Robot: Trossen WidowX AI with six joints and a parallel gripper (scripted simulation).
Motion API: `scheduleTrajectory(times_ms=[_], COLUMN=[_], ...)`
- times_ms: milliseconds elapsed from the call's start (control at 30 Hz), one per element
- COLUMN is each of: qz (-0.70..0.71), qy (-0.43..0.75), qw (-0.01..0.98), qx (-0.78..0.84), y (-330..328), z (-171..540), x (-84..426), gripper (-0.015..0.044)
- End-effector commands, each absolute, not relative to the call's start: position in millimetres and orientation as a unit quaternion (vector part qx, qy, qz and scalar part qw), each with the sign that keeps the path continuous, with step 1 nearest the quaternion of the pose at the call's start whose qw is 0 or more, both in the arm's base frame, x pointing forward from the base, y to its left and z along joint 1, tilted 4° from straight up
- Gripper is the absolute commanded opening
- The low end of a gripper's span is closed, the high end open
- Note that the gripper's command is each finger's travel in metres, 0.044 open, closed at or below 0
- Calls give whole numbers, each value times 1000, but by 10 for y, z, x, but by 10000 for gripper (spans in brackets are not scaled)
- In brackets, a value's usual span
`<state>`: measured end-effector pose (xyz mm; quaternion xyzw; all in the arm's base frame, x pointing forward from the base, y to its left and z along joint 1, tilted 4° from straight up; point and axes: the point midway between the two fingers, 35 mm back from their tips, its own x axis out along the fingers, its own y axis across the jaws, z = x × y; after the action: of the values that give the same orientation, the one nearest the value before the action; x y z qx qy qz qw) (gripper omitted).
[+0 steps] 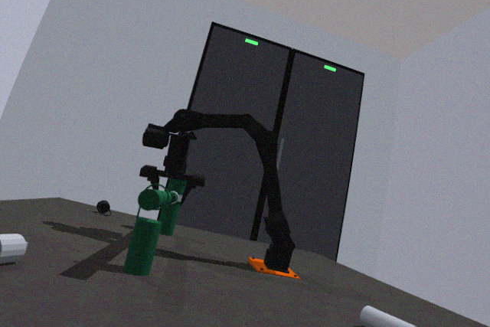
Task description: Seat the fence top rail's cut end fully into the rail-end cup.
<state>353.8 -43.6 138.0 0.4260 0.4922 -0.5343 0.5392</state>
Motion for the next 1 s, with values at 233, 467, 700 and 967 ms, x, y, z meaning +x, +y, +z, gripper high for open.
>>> scheduleTrajectory(times_ms=[233,467,700,967], qz=[-532,-513,-504,-504], qy=[491,478,471,471], qw=[540,562,571,571], qx=[429,439,445,445], y=[-139,-112,-91,-91], z=[1725,1968,2097,2097], x=[3537,3519,3502,3502], gripper=[440,440,440,440])
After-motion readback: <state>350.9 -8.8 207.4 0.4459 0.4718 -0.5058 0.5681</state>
